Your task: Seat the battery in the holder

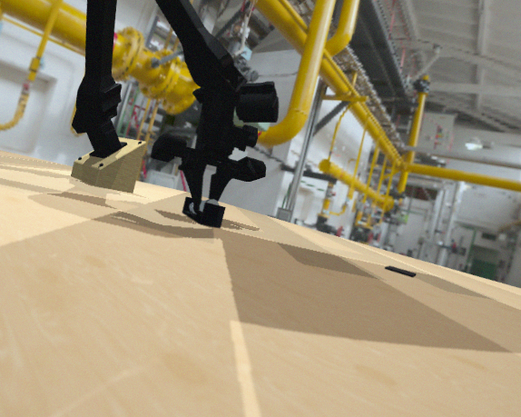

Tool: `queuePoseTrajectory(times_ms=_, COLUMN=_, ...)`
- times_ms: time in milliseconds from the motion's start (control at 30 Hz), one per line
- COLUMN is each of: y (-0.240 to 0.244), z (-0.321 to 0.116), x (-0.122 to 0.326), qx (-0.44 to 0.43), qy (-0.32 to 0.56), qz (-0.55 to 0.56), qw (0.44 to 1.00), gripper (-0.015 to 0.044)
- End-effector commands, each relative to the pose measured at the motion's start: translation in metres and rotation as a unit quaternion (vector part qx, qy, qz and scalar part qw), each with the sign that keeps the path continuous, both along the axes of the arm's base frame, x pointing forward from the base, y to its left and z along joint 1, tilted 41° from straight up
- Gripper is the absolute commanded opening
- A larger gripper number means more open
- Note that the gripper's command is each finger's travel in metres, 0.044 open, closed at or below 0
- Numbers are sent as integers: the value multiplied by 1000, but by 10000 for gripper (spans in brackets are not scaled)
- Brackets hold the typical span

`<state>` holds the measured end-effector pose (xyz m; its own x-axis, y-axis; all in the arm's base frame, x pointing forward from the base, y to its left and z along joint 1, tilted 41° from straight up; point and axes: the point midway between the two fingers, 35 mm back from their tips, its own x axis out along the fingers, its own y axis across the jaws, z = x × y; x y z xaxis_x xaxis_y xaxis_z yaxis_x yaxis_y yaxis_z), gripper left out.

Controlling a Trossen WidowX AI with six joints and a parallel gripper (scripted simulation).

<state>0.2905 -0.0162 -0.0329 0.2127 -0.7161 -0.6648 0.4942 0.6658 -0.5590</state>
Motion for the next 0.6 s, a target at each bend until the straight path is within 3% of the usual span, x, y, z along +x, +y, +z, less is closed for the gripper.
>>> queuePoseTrajectory(times_ms=0, y=1, z=-5, x=-2, qx=15, qy=18, qz=-12, qw=1000, gripper=67)
queuePoseTrajectory(times_ms=567, y=-4, z=-2, x=-2, qx=51, qy=59, qz=-58, qw=995, gripper=67)
